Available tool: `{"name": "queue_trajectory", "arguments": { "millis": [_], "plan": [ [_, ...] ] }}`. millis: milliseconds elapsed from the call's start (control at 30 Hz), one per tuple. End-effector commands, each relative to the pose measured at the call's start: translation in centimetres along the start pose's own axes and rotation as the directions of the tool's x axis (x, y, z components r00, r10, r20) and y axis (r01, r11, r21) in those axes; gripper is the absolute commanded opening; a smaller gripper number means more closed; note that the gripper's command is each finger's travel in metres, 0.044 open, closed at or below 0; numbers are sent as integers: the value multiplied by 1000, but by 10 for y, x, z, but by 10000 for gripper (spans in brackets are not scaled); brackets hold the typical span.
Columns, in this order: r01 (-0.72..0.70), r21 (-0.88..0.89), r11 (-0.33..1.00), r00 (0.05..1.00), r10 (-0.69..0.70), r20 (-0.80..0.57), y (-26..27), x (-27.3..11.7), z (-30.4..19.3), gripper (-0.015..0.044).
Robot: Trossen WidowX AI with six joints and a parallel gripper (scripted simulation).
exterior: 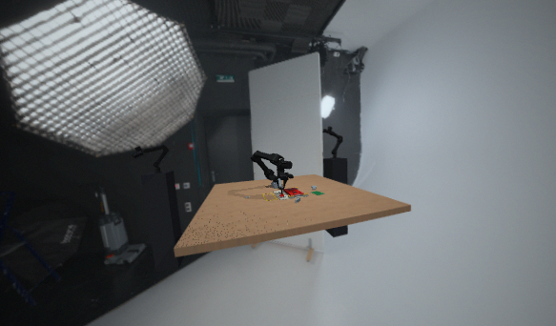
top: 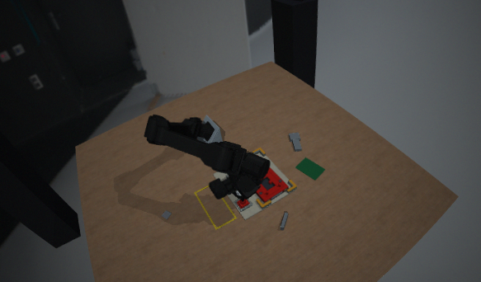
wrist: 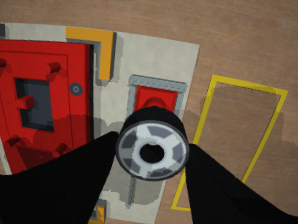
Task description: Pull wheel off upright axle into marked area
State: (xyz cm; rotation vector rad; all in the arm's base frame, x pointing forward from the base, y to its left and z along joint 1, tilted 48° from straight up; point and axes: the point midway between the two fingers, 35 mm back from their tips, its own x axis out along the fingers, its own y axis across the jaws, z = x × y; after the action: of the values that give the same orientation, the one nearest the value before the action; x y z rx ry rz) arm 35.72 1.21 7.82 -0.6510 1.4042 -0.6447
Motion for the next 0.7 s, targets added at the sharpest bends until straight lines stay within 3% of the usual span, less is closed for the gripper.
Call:
{"name": "queue_trajectory", "arguments": {
  "millis": [0,167,667],
  "plan": [
    [-5,5,1000,1000,5,2,1,-11,1,0],
    [-5,5,1000,1000,5,2,0,-32,0,0],
    [-3,1,1000,1000,3,2,-55,-31,-30,0]
  ]
}}
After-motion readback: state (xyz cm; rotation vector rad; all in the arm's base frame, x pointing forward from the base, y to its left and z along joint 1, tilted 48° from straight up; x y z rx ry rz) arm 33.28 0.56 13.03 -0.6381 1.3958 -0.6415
